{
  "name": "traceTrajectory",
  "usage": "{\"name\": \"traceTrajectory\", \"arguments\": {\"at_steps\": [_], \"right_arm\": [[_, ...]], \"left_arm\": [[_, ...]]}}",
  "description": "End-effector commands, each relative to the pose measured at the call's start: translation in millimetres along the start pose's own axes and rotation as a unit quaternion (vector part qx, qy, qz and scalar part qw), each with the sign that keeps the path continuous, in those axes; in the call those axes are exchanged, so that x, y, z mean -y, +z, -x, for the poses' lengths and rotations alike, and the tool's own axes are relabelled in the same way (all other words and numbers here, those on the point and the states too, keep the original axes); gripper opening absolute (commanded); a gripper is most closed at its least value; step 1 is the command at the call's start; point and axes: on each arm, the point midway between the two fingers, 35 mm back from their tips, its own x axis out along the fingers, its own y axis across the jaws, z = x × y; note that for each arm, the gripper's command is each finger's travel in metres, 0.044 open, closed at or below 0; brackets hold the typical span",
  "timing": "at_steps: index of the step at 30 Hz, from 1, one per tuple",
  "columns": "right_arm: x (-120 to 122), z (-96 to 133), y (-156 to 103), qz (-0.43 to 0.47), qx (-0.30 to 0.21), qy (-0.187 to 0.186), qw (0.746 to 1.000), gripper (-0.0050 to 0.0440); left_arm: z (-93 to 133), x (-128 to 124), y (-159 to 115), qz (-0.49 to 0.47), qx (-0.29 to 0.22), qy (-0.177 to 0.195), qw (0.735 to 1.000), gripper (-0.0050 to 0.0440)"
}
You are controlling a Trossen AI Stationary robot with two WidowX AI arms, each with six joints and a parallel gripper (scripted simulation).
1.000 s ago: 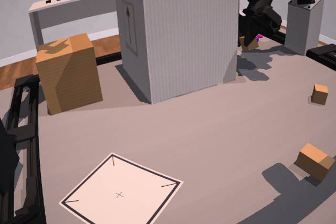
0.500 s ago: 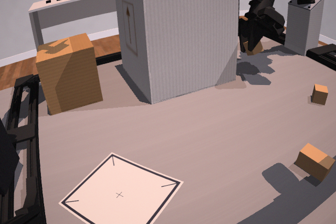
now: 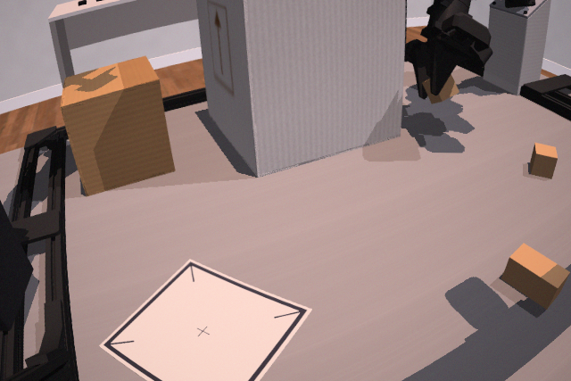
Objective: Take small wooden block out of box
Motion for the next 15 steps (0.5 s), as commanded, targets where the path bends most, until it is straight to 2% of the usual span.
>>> {"name": "traceTrajectory", "arguments": {"at_steps": [1, 15], "right_arm": [[7, -7, 4, -0.014, 0.012, -0.004, 1.0, 0.0], [30, -18, 13, -0.05, 0.04, -0.02, 0.998, 0.0]], "left_arm": [[0, 1, 1, 0.001, 0.001, -0.002, 1.0, 0.04], [0, 1, 1, 0.001, 0.001, -0.002, 1.0, 0.04]]}}
